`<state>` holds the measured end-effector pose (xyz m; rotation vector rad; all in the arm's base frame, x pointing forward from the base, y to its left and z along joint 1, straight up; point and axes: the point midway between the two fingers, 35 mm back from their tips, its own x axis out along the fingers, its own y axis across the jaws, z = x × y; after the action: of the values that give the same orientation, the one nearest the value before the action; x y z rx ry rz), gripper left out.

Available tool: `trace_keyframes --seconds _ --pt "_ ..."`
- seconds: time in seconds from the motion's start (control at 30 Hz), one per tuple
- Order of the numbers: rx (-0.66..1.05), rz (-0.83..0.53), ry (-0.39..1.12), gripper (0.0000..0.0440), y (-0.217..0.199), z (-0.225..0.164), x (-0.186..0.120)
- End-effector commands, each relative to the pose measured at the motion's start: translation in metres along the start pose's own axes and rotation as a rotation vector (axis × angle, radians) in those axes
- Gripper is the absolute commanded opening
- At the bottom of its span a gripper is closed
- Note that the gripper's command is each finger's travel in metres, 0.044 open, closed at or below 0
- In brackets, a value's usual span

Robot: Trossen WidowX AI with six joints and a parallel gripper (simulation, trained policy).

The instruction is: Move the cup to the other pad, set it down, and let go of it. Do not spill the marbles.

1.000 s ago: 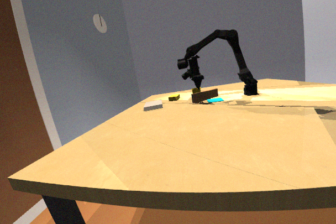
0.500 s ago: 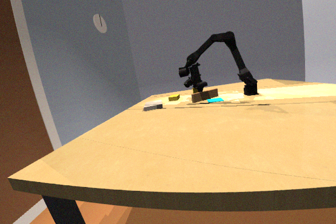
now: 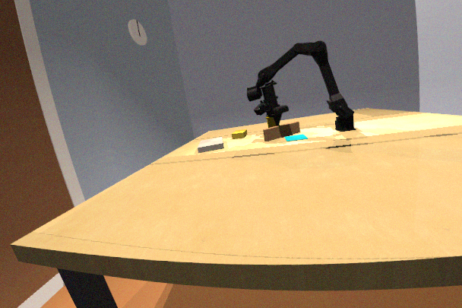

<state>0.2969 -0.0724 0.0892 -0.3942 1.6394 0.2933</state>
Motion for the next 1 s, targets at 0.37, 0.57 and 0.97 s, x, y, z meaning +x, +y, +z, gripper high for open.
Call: trace_keyframes --seconds 0.37,0.57,0.97 --pt "-0.078 -0.013 -0.058 0.0035 0.028 0.009 -0.04" --pt "-0.11 -0.026 -0.079 0.0027 0.044 0.014 -0.049" --pt "-0.158 -0.052 -0.117 0.0015 0.077 0.022 -0.058"
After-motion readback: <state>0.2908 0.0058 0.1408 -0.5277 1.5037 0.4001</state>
